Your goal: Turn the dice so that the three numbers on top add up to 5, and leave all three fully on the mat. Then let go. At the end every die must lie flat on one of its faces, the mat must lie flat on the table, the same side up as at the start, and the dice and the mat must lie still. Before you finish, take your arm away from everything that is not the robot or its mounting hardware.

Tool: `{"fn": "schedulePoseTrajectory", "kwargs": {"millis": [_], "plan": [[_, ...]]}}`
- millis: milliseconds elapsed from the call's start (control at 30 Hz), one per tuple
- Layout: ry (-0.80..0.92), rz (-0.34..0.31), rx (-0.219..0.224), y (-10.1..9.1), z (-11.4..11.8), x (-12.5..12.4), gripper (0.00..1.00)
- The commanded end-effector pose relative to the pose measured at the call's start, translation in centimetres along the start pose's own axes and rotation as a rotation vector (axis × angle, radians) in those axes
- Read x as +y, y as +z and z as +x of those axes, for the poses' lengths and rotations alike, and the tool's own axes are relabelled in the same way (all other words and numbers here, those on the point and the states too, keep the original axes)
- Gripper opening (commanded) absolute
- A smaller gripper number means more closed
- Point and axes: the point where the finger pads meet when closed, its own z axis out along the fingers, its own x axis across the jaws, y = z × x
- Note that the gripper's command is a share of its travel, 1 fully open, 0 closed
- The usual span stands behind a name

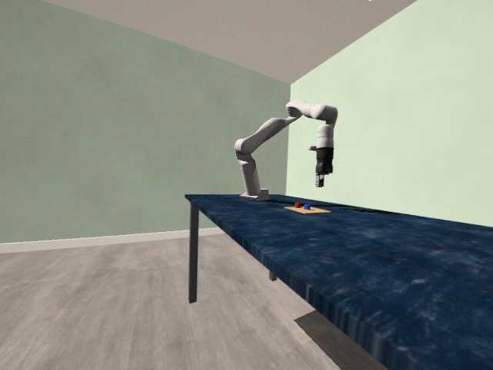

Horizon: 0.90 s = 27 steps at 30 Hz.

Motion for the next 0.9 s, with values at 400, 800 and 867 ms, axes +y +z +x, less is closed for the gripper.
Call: {"fn": "schedulePoseTrajectory", "kwargs": {"millis": [400, 800, 867], "plan": [[0.016, -0.012, -0.015, 1.06, 0.88, 3.78, 0.40], [0.015, -0.161, -0.016, 1.12, 0.94, 3.64, 0.40], [0.014, -0.212, -0.016, 1.17, 0.97, 3.59, 0.40]]}}
